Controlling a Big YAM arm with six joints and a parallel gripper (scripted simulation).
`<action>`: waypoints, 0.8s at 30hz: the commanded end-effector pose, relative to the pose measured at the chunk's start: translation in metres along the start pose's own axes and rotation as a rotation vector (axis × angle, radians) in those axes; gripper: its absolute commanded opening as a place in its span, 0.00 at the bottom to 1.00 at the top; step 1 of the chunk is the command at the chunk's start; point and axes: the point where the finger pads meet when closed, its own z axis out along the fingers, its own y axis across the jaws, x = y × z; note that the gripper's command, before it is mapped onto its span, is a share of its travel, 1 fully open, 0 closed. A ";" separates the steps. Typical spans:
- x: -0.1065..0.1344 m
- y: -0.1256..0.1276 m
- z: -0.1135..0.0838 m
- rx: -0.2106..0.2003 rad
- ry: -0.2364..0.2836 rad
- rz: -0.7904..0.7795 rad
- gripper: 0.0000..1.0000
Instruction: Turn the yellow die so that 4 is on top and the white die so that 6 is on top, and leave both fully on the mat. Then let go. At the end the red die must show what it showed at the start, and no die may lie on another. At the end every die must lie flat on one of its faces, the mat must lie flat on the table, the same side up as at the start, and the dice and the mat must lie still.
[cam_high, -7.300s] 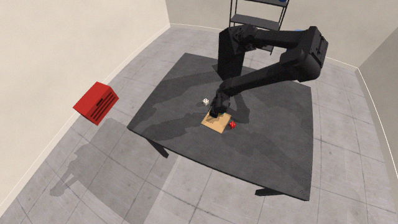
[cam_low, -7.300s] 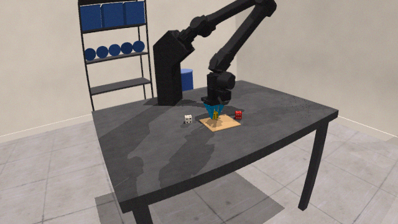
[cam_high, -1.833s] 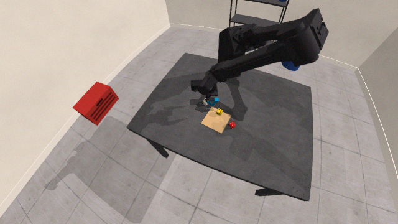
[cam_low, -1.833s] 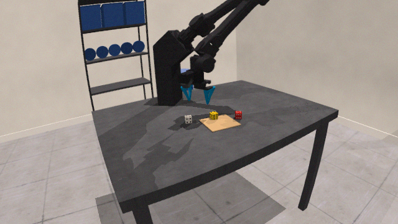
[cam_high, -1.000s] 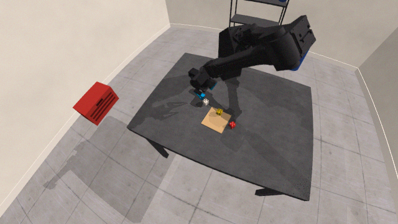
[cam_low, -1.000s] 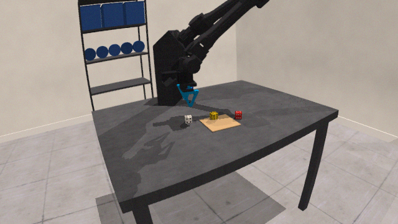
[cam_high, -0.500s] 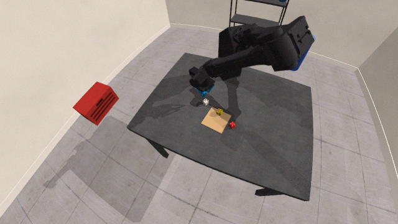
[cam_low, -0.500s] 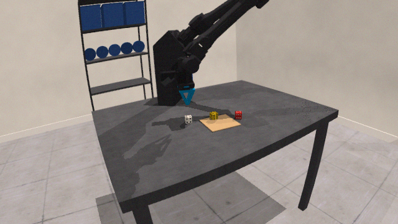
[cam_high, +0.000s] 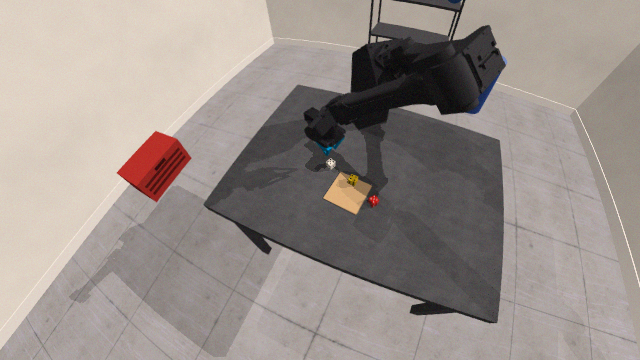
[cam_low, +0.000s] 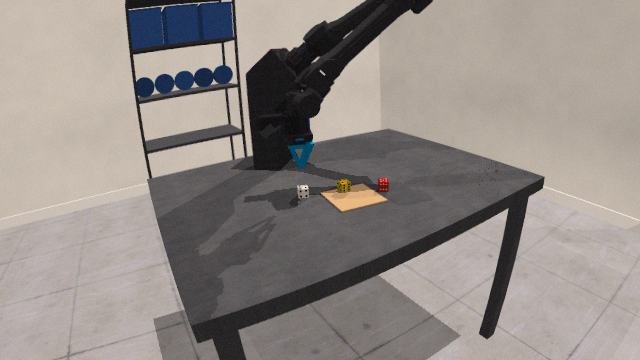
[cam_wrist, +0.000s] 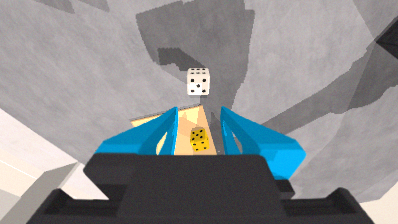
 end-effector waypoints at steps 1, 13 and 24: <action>-0.003 0.005 -0.006 -0.024 -0.004 0.008 0.44; -0.003 0.004 -0.005 -0.022 -0.004 0.010 0.44; 0.000 -0.001 0.009 0.000 -0.001 0.005 0.44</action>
